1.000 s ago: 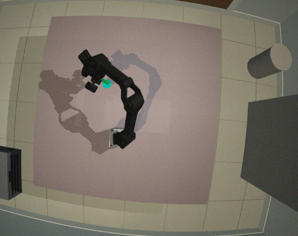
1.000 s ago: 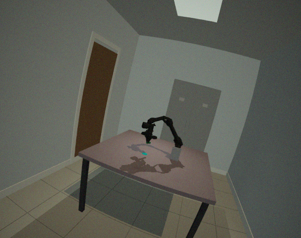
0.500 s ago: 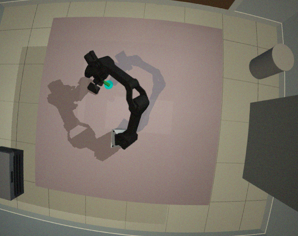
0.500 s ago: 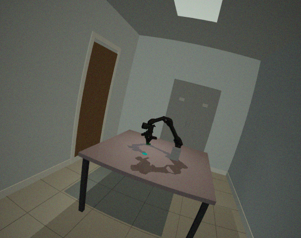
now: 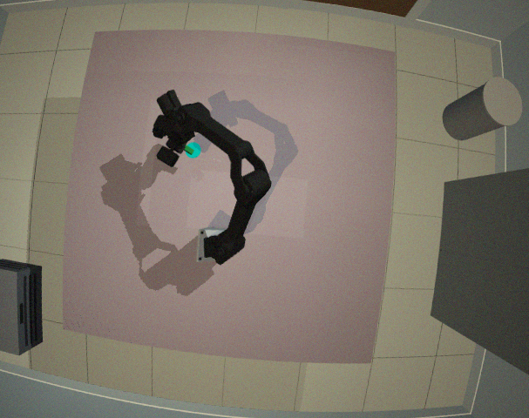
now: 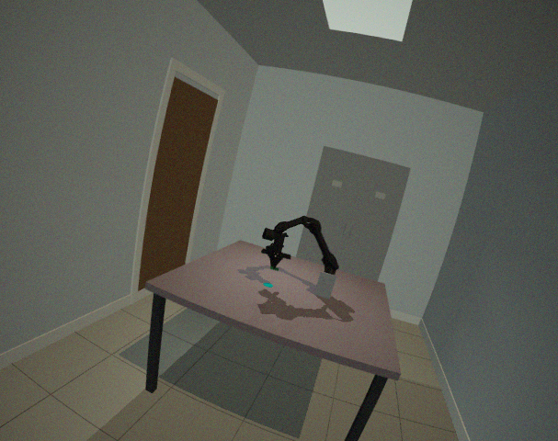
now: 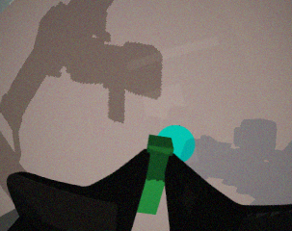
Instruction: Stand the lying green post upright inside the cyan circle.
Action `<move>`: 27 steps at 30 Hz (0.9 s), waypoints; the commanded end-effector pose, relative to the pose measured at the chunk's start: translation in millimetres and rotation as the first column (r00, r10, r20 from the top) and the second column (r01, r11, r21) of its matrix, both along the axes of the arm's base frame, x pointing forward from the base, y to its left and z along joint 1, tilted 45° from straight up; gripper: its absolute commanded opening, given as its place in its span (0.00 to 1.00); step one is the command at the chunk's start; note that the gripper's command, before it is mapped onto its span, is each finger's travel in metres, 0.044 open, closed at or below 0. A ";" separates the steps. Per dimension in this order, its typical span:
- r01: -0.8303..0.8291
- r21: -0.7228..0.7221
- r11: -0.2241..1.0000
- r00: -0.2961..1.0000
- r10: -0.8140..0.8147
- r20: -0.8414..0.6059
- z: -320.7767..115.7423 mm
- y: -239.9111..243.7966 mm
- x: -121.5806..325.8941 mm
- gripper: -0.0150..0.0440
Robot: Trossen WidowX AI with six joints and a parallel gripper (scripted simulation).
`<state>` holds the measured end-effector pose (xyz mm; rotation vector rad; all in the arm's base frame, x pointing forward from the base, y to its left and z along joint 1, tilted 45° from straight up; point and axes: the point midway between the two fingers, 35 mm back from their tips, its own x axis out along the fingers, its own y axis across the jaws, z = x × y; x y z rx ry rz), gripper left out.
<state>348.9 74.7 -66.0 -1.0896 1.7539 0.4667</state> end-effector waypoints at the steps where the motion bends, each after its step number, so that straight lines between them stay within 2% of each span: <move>1: 0.002 0.030 1.000 1.000 -0.002 -0.004 -2.5 -1.0 -2.9 0.29; 27: 0.010 0.218 0.976 0.999 -0.018 0.032 -12.4 -4.4 -3.7 0.29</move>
